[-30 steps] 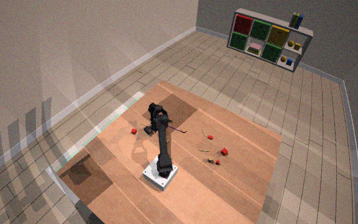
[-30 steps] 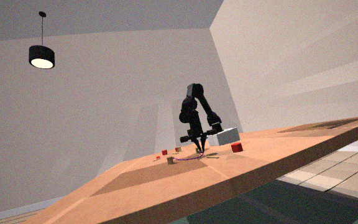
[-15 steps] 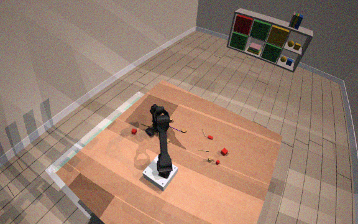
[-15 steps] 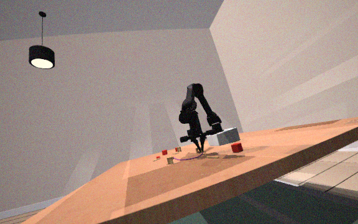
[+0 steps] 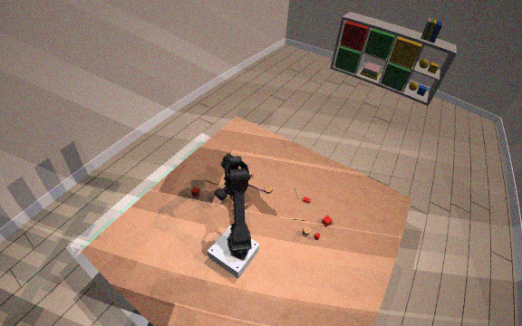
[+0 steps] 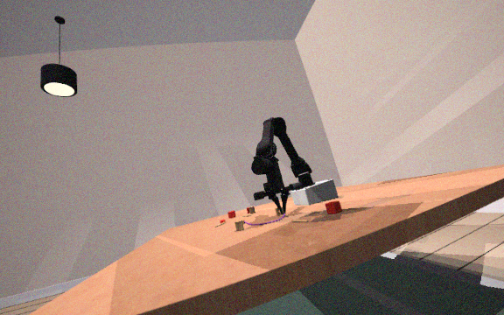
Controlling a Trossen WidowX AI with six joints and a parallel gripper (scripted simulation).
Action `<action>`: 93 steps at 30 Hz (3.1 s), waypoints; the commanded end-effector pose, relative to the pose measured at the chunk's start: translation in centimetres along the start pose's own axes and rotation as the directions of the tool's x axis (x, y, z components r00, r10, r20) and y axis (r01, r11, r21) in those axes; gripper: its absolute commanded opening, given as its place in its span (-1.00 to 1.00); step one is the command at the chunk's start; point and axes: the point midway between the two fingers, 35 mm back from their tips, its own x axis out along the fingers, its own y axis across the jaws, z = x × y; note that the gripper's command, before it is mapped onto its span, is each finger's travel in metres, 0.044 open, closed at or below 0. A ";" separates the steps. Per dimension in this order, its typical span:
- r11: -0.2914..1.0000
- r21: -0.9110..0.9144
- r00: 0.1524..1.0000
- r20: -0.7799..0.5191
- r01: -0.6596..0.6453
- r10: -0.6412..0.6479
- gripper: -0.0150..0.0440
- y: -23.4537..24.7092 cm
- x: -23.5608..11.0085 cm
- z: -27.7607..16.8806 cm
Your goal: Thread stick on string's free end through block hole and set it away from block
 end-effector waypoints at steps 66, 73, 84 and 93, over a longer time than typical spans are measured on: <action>1.000 0.000 1.000 0.002 0.001 -0.001 -0.08 0.1 -2.3 6.0; 1.000 -0.001 1.000 0.002 0.001 -0.001 -0.08 0.0 -8.1 6.1; 0.863 -0.505 1.000 -0.006 -0.009 0.007 -0.08 0.3 -7.9 6.8; 0.179 -0.984 1.000 -0.002 -0.003 0.006 -0.08 0.3 -7.9 8.4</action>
